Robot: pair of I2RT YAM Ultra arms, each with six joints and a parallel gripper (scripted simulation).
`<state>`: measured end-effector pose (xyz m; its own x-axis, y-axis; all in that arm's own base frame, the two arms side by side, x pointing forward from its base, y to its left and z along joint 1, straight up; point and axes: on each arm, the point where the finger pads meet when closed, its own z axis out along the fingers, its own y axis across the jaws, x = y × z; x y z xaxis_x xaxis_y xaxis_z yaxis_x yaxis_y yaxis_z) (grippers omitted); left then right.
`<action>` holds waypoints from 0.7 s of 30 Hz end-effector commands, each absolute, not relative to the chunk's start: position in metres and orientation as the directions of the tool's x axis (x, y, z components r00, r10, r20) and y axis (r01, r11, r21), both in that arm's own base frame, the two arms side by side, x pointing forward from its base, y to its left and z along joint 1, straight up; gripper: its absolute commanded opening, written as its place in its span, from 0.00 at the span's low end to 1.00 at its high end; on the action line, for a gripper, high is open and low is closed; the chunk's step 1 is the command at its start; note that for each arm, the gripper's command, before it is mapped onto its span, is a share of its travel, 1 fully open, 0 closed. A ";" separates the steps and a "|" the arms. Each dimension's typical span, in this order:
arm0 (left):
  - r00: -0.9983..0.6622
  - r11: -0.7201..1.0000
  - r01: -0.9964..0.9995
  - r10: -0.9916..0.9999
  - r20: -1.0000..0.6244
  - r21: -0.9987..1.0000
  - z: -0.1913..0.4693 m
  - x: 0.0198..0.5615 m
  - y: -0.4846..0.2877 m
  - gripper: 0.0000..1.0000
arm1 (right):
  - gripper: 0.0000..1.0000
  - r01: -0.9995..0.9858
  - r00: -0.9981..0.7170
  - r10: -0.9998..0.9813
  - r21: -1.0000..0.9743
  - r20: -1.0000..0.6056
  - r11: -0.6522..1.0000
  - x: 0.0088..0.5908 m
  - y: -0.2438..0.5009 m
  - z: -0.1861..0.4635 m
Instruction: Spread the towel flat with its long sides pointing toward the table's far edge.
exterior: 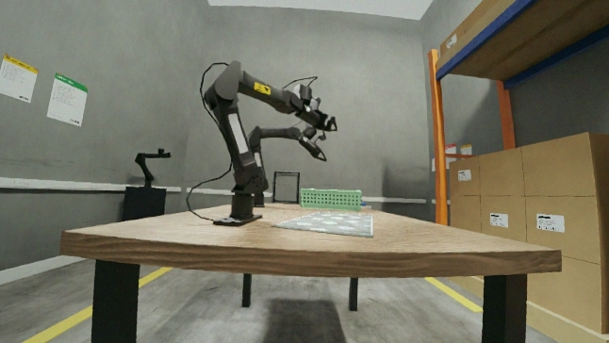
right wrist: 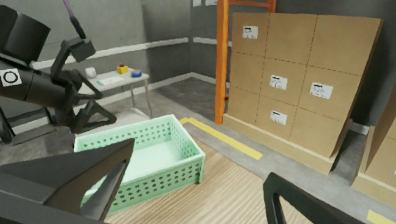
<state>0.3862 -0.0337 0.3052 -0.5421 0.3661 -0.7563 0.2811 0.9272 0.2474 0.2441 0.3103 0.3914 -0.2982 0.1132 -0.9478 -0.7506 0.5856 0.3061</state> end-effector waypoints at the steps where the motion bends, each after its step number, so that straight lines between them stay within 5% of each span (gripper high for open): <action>1: -0.349 0.968 0.166 0.234 -0.907 0.186 0.352 0.391 -0.033 1.00 | 1.00 -0.770 -0.044 0.070 0.078 -0.997 0.634 0.234 0.282 0.410; 13: 0.032 0.996 0.090 -0.007 -0.999 -0.004 0.406 0.353 -0.032 1.00 | 1.00 -0.641 0.060 0.040 -0.008 -0.997 0.767 0.270 0.225 0.421; 21: 0.049 1.000 -0.011 -0.007 -0.999 -0.008 0.416 0.361 0.004 1.00 | 1.00 -0.324 0.065 0.024 0.002 -0.998 0.946 0.320 0.142 0.420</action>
<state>0.3588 0.0011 0.3785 -0.0726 0.0138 -0.9973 0.0011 0.9999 0.0137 0.3136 0.1759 0.3984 0.0033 0.0010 -1.0000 -0.4474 0.8943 -0.0006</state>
